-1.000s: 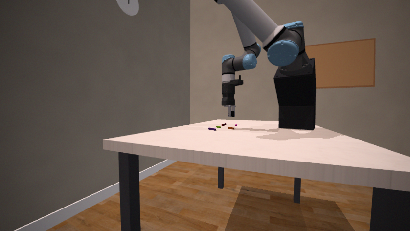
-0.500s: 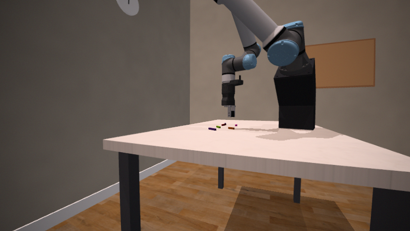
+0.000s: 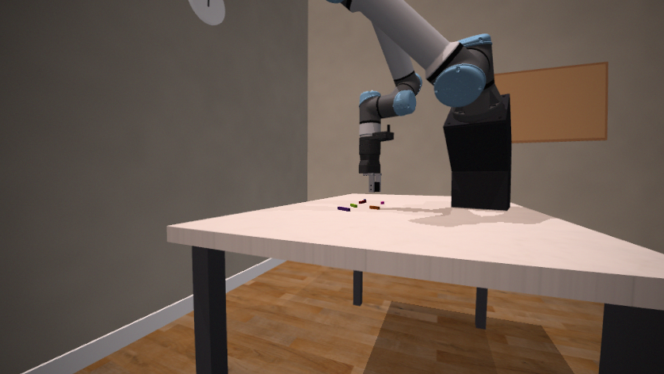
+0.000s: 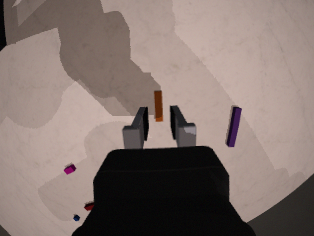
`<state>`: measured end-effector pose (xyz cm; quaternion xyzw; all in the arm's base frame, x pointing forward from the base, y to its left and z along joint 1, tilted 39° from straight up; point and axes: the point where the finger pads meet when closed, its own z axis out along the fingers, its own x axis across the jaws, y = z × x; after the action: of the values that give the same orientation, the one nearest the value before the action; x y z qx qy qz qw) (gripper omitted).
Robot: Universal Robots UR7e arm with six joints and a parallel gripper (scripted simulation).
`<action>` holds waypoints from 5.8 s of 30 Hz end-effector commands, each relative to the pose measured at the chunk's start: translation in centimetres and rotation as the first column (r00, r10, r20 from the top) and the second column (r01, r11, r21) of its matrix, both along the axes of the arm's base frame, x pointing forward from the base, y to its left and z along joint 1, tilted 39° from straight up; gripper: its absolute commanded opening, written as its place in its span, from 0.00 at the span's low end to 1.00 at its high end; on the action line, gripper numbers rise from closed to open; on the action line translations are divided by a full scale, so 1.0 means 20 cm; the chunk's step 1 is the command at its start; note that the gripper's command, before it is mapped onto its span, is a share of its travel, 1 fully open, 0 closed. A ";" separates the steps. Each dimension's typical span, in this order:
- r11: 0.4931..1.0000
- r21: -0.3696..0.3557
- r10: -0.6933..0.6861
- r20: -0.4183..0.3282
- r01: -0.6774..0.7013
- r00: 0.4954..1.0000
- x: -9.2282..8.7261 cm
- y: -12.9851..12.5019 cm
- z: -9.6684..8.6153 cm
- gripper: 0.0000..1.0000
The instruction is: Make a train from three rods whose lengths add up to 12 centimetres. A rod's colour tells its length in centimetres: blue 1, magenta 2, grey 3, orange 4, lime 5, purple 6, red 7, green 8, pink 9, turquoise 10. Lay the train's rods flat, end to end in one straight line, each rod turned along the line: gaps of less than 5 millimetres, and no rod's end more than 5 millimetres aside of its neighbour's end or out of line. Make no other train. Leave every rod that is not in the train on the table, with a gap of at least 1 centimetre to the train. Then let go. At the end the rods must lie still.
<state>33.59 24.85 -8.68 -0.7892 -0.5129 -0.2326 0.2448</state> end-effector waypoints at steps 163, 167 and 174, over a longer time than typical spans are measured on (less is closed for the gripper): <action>1.000 0.000 0.000 0.001 0.000 1.000 0.04 0.18 -0.23 0.24; 1.000 0.000 0.000 0.001 0.000 1.000 0.04 0.18 -0.23 0.24; 1.000 0.000 0.000 0.001 0.000 1.000 0.04 0.18 -0.23 0.24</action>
<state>34.27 28.49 -13.25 -0.7892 -0.5130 -0.2326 0.2448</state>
